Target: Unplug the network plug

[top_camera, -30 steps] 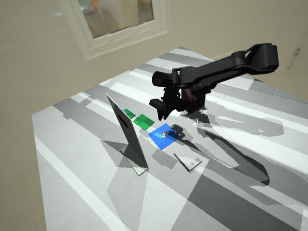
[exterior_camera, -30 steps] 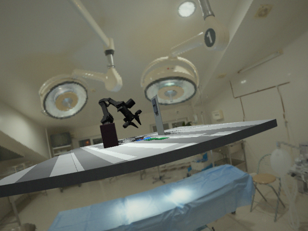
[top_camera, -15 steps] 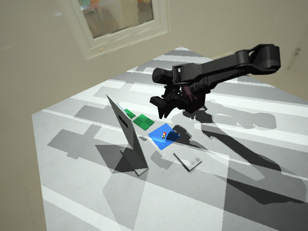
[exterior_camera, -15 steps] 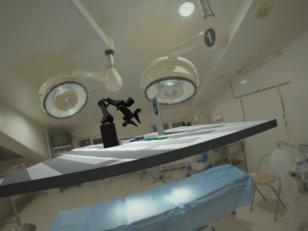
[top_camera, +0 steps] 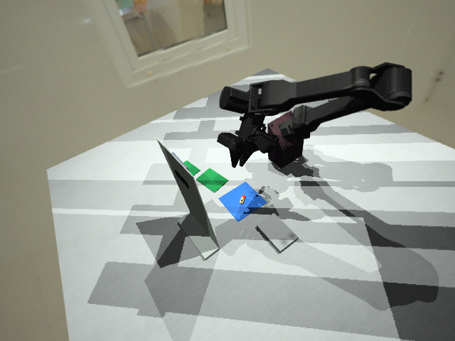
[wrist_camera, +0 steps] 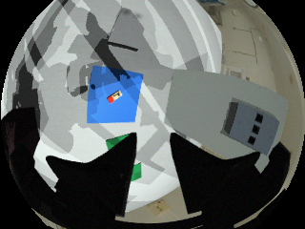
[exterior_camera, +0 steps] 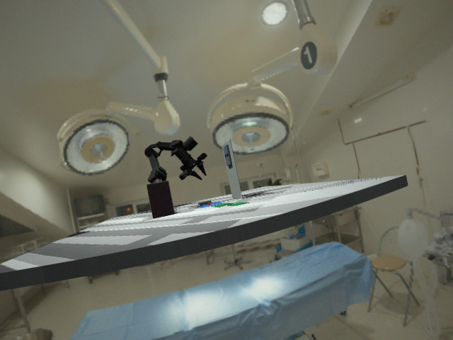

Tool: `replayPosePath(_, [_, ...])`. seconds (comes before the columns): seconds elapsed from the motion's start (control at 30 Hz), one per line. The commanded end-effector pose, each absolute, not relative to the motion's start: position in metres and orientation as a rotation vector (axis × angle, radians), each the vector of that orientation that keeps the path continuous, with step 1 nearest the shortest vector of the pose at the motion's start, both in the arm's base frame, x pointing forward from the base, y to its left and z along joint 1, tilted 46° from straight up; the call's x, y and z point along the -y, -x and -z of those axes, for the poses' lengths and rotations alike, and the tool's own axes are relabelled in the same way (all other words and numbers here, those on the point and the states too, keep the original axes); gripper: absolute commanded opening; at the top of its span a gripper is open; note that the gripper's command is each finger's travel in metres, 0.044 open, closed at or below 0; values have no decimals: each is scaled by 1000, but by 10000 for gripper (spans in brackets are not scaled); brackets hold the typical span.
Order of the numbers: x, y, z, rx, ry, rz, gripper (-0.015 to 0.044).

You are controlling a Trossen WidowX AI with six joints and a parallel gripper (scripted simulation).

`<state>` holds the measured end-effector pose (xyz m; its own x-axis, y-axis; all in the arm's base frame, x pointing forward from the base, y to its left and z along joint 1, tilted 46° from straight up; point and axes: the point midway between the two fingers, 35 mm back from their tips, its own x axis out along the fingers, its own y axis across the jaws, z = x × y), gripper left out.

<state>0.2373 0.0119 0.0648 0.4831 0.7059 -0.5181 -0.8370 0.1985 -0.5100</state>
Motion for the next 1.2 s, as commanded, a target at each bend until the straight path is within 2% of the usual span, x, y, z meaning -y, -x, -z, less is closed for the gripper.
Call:
replayPosePath(0.0, [-4, -239, -72, -182, 833, -1090, 156])
replayPosePath(0.73, [35, -236, -121, -158, 829, -1080, 156])
replayPosePath(1.07, [35, -236, -121, -158, 829, -1080, 419])
replayPosePath(1.1, [35, -236, -121, -158, 829, -1080, 440])
replayPosePath(1.17, [35, -236, -121, -158, 829, -1080, 440])
